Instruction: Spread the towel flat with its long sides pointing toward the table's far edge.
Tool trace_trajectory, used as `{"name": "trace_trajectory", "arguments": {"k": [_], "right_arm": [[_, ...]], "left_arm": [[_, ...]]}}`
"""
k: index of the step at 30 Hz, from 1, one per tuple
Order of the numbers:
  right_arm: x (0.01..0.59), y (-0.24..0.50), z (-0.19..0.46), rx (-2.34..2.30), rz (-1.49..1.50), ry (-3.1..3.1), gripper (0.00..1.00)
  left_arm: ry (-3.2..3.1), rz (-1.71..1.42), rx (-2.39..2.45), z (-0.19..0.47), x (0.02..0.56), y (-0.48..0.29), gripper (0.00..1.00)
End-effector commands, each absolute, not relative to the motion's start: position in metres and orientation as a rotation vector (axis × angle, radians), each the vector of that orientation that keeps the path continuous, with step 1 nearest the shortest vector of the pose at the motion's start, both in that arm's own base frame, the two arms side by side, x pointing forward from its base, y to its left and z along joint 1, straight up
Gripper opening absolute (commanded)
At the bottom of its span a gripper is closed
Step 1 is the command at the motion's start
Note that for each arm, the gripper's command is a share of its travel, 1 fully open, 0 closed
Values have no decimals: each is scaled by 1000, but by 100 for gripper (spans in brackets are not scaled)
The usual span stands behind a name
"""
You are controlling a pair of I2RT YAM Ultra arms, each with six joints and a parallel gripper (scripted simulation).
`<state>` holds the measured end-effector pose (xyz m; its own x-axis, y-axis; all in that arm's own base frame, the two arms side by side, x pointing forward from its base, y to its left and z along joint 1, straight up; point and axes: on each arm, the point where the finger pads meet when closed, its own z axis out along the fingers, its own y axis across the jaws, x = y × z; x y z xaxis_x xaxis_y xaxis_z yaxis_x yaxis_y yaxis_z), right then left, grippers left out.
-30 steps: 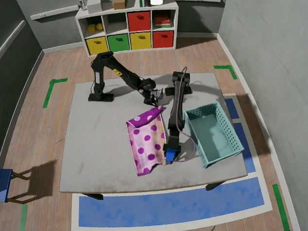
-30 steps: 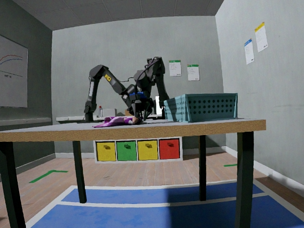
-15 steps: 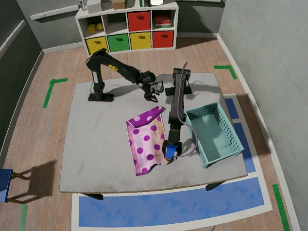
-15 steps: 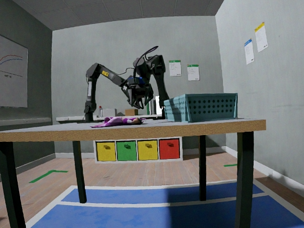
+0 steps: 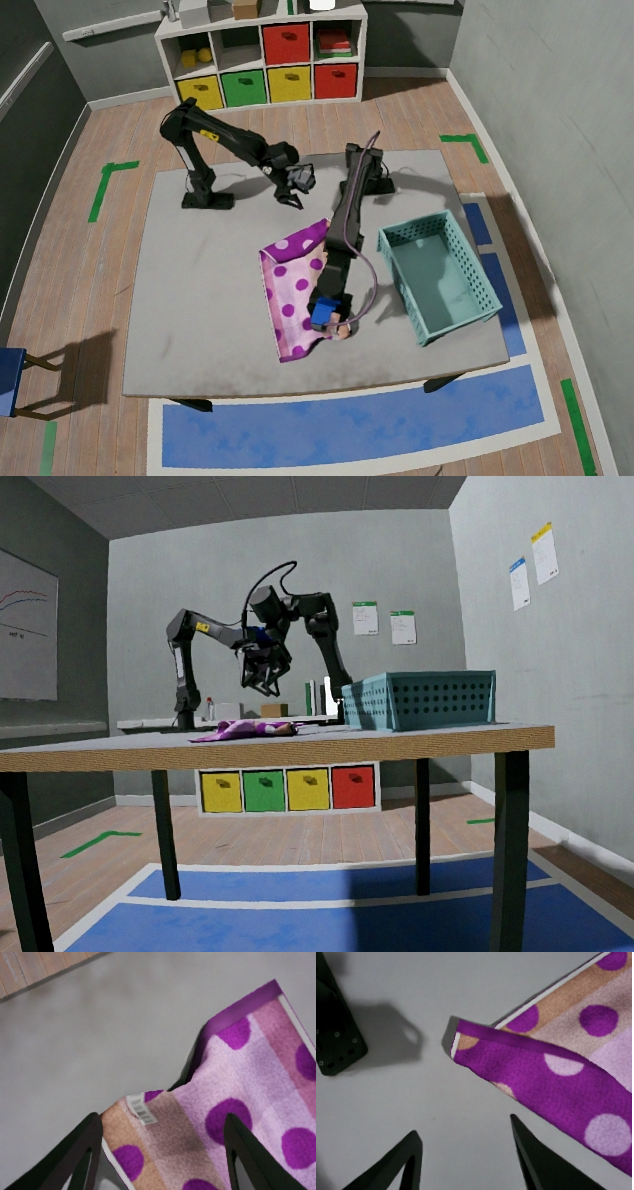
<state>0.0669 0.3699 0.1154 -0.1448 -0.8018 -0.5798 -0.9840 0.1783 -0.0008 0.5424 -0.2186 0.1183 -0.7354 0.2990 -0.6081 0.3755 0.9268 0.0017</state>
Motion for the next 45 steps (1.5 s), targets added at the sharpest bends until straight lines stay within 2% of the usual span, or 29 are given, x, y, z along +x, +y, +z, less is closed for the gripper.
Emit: {"name": "trace_trajectory", "arguments": {"k": [1, 2, 3, 4, 9, 45], "right_arm": [[71, 346, 128, -1658, 522, 2034, 64], [73, 356, 145, -1634, 552, 2003, 64], [73, 356, 145, -1634, 552, 2003, 64], [75, 332, 134, -1640, 515, 2046, 64], [77, 333, 148, -1616, 532, 2031, 64], [75, 335, 141, -1630, 524, 2034, 64]], "left_arm": [[2441, -177, 500, 132, 541, -235, 64], [2441, -177, 500, 132, 541, -235, 64], [2445, -169, 475, 132, 545, -224, 64], [2396, -192, 517, 140, 542, -249, 64], [2343, -205, 513, 154, 546, -255, 64], [2372, -196, 517, 146, 543, -248, 64]]}}
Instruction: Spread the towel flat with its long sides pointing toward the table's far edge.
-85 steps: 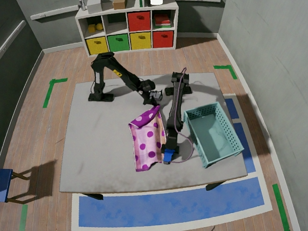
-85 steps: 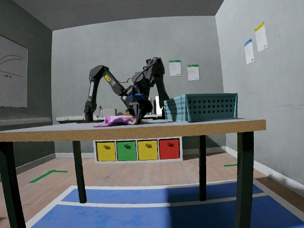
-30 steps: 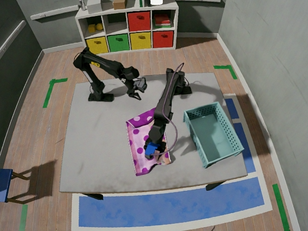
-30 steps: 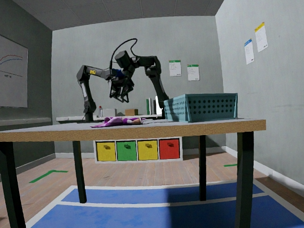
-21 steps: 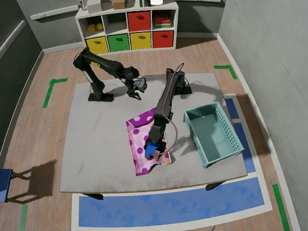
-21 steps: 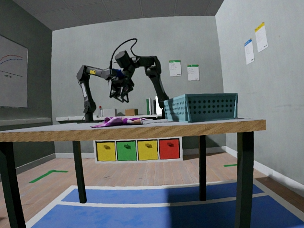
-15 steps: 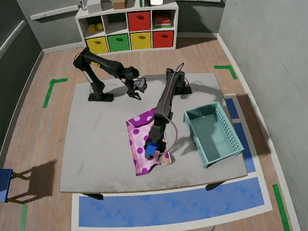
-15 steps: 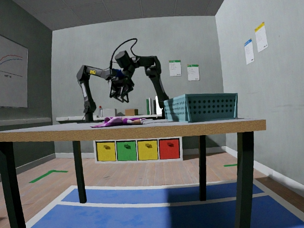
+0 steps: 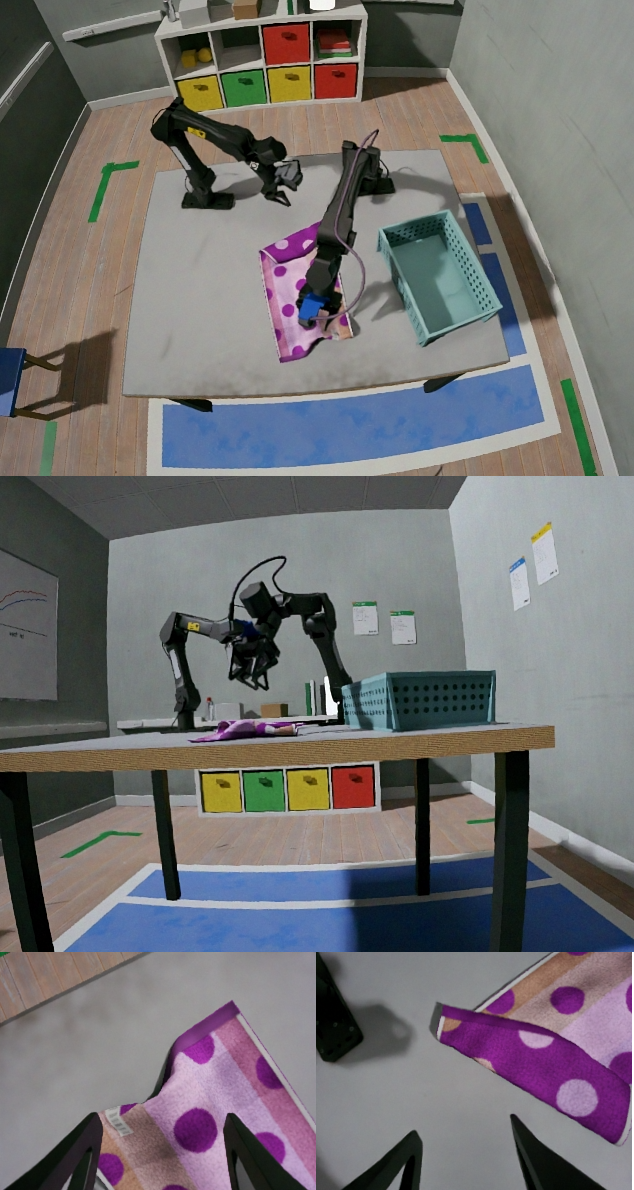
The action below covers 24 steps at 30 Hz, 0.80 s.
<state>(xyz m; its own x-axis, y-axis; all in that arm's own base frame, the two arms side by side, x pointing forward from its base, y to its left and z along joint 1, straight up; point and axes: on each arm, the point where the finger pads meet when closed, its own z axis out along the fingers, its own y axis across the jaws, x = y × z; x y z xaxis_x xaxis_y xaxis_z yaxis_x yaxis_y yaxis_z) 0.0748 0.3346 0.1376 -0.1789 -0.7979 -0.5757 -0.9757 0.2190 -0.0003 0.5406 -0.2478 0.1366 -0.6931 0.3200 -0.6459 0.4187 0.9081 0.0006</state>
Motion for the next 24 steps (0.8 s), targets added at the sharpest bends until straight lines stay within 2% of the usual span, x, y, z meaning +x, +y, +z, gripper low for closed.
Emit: {"name": "trace_trajectory", "arguments": {"k": [1, 16, 17, 24], "right_arm": [[75, 335, 141, -1630, 524, 2034, 64], [75, 335, 141, -1630, 524, 2034, 64], [75, 345, 137, -1625, 491, 2075, 34], [80, 378, 111, -1568, 372, 2245, 34]], "left_arm": [[2372, -196, 517, 146, 543, -248, 64], [2372, -196, 517, 146, 543, -248, 64], [2414, -176, 468, 137, 546, -236, 34], [2553, -142, 332, 109, 542, -205, 34]]}}
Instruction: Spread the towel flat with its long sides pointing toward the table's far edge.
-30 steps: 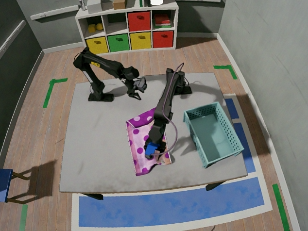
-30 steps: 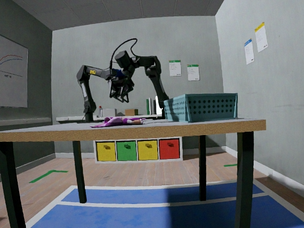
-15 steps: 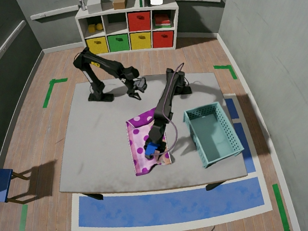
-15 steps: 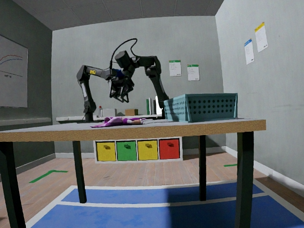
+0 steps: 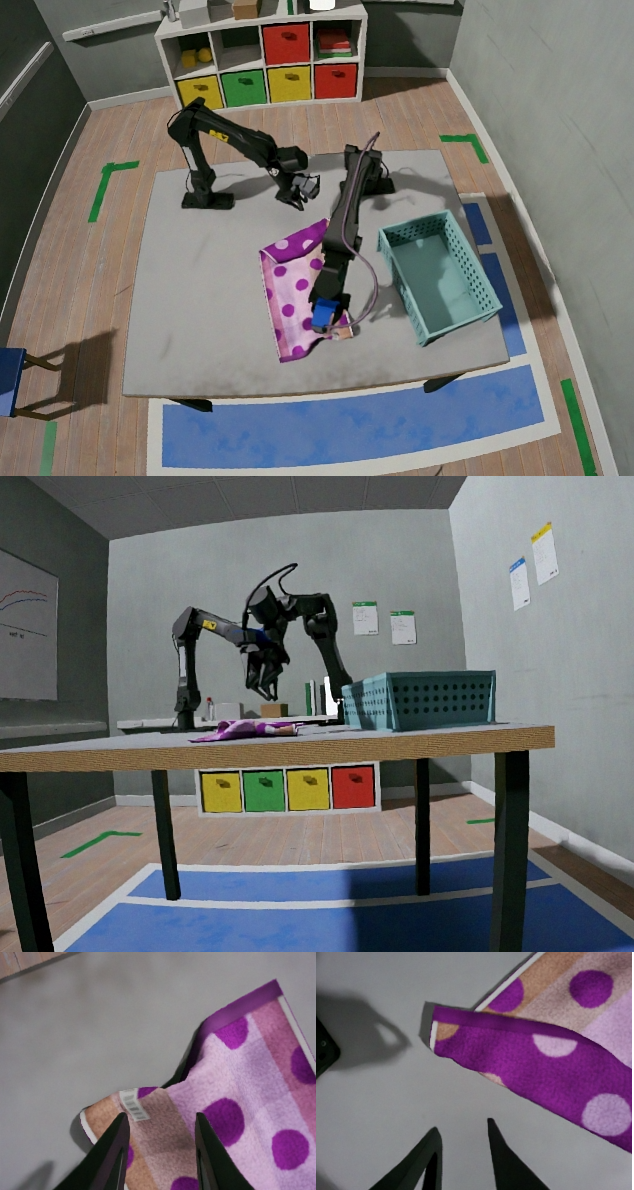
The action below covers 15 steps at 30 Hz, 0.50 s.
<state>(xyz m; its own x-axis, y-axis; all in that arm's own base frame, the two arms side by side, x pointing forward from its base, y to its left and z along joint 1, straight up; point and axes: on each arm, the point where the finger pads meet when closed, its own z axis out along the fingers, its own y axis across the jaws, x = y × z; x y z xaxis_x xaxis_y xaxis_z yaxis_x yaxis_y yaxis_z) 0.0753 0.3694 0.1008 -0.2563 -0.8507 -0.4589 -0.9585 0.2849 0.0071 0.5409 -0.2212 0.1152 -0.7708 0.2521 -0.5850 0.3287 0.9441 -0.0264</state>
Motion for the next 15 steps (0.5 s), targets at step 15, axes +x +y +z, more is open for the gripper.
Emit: {"name": "trace_trajectory", "arguments": {"k": [15], "right_arm": [[96, 446, 56, -1351, 30, 2663, 34]], "left_arm": [[2747, -105, 95, 77, 531, -161, 34]]}}
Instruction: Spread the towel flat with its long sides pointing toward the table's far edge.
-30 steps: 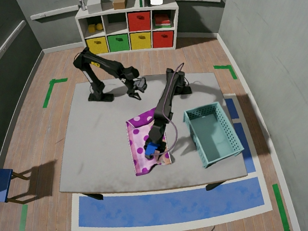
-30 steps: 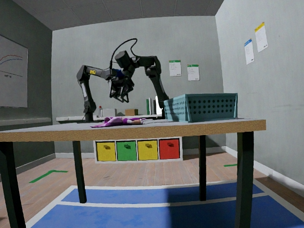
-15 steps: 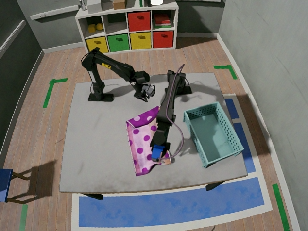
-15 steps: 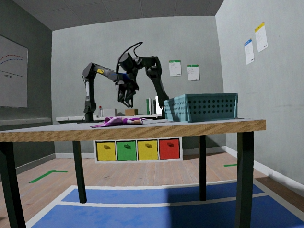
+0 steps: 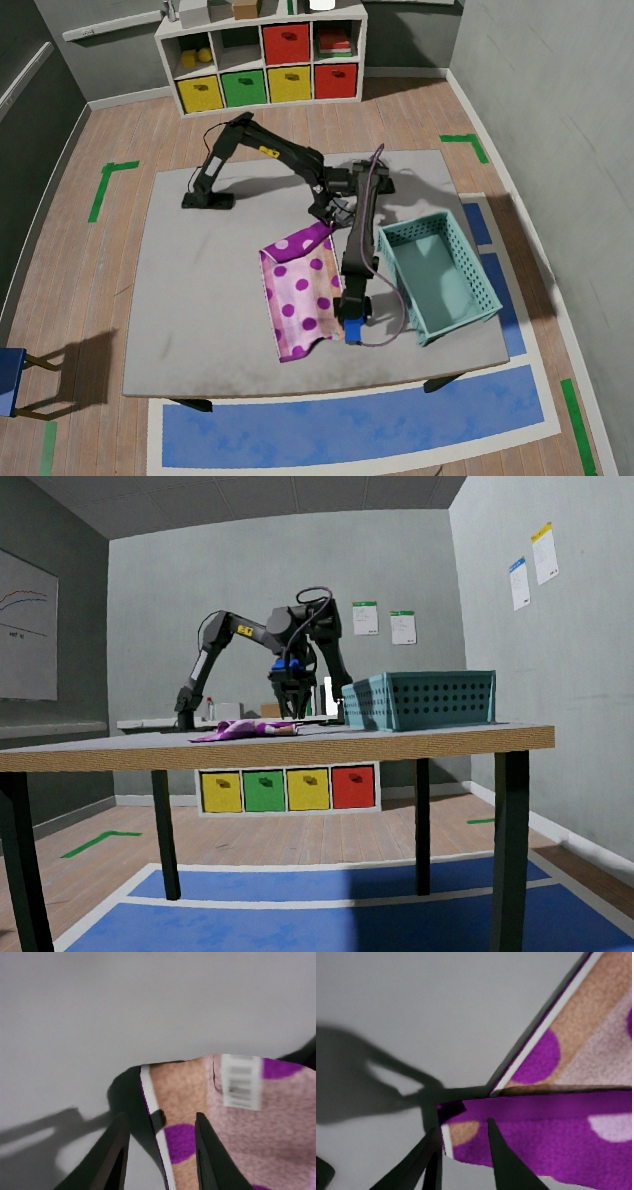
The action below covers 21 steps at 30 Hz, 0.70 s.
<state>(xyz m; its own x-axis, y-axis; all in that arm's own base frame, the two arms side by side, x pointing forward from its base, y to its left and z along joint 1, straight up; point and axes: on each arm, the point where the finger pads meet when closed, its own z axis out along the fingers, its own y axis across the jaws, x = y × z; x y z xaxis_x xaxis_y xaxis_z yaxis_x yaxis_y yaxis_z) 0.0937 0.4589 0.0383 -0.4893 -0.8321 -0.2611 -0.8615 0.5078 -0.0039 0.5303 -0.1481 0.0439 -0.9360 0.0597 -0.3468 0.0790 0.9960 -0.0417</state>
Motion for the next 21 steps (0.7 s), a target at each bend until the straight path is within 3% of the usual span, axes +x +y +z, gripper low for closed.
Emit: {"name": "trace_trajectory", "arguments": {"k": [1, 21], "right_arm": [[96, 446, 56, -1351, 30, 2663, 34], [96, 446, 56, -1351, 30, 2663, 34]], "left_arm": [[2747, -105, 95, 77, 531, -161, 34], [2757, -99, 79, 72, 533, -154, 34]]}}
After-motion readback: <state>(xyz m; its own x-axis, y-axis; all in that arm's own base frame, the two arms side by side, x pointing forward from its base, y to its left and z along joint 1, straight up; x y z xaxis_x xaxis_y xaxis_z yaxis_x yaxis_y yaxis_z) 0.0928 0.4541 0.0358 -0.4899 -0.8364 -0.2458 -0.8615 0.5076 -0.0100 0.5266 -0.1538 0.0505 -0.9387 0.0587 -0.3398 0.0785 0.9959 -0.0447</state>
